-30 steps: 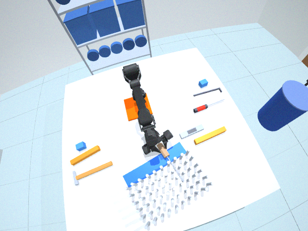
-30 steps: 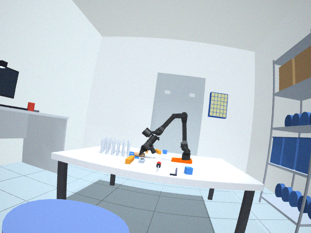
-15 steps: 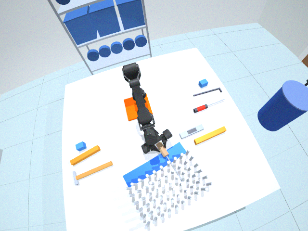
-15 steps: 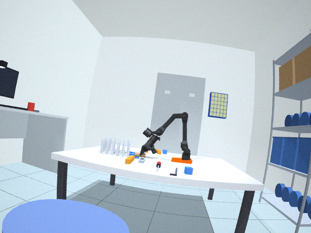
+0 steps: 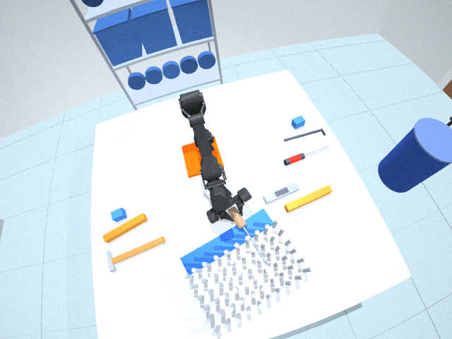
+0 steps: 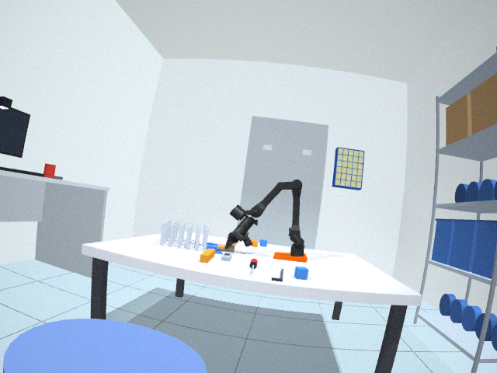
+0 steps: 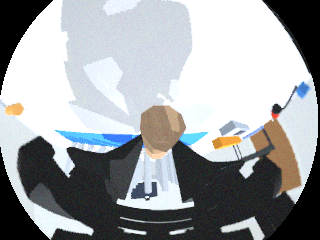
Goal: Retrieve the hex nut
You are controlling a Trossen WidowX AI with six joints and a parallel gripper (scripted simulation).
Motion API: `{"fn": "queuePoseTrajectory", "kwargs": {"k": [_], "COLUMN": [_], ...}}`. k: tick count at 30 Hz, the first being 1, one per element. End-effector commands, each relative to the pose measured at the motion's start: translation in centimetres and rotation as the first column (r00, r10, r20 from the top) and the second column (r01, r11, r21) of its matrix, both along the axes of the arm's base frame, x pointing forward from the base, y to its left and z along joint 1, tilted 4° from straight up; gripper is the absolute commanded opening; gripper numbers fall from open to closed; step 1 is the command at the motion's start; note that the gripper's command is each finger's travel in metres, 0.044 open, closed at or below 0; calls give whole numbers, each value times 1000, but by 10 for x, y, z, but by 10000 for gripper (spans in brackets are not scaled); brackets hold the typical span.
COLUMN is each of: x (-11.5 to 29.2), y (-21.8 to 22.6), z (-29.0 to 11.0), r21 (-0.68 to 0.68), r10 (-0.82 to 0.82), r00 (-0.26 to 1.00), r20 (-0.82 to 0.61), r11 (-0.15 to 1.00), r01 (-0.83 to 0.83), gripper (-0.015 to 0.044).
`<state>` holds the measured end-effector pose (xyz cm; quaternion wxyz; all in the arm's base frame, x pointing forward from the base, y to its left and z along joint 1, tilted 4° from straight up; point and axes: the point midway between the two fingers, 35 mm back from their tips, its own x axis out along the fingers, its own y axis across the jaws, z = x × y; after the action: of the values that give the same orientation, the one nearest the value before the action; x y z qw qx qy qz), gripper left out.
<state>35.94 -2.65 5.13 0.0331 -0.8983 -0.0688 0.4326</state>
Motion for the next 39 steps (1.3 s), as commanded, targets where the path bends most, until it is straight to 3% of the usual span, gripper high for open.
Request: {"fn": "queuePoseTrajectory", "kwargs": {"k": [1,39], "x": [-5,-29], "y": [1,-2], "z": [0,-2], "r21": [0,-1], "r10": [5,5], "r00": [1000,1000], "r20": [2,-1], "r11": [1000,1000], "r01": [-5,-5], "gripper": [0,0]}}
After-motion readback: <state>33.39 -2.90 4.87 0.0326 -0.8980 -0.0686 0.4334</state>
